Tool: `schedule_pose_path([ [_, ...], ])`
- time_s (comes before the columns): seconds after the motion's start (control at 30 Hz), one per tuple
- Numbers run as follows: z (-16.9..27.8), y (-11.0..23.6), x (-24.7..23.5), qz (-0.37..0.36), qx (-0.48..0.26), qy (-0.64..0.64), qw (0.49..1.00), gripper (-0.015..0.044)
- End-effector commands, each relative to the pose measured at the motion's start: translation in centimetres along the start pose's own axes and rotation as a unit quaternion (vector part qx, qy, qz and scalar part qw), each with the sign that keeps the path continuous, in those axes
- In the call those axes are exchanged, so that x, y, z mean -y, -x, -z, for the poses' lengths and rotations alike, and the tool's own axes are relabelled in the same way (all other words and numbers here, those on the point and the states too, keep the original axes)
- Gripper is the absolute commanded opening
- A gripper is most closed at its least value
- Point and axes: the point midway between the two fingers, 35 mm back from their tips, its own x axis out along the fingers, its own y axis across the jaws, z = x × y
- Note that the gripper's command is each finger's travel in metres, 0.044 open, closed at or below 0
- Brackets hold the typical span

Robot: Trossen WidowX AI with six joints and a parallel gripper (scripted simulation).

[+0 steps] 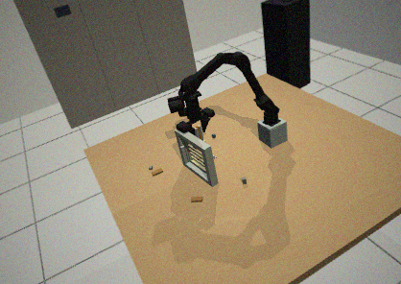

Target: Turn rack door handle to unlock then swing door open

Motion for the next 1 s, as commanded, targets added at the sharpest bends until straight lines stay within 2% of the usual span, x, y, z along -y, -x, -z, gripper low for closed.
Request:
schedule_pose_path([
  [0.0, 0.00, -0.03, -0.01, 0.000, 0.000, 0.110, 0.994, 0.0282],
  [0.23, 0.00, -0.03, -0.01, 0.000, 0.000, 0.280, 0.960, 0.0282],
  [0.47, 0.00, -0.03, -0.01, 0.000, 0.000, 0.441, 0.897, 0.0282],
  [0.7, 0.00, -0.03, -0.01, 0.000, 0.000, 0.590, 0.808, 0.0282],
  [0.97, 0.00, -0.03, -0.01, 0.000, 0.000, 0.737, 0.676, 0.0282],
])
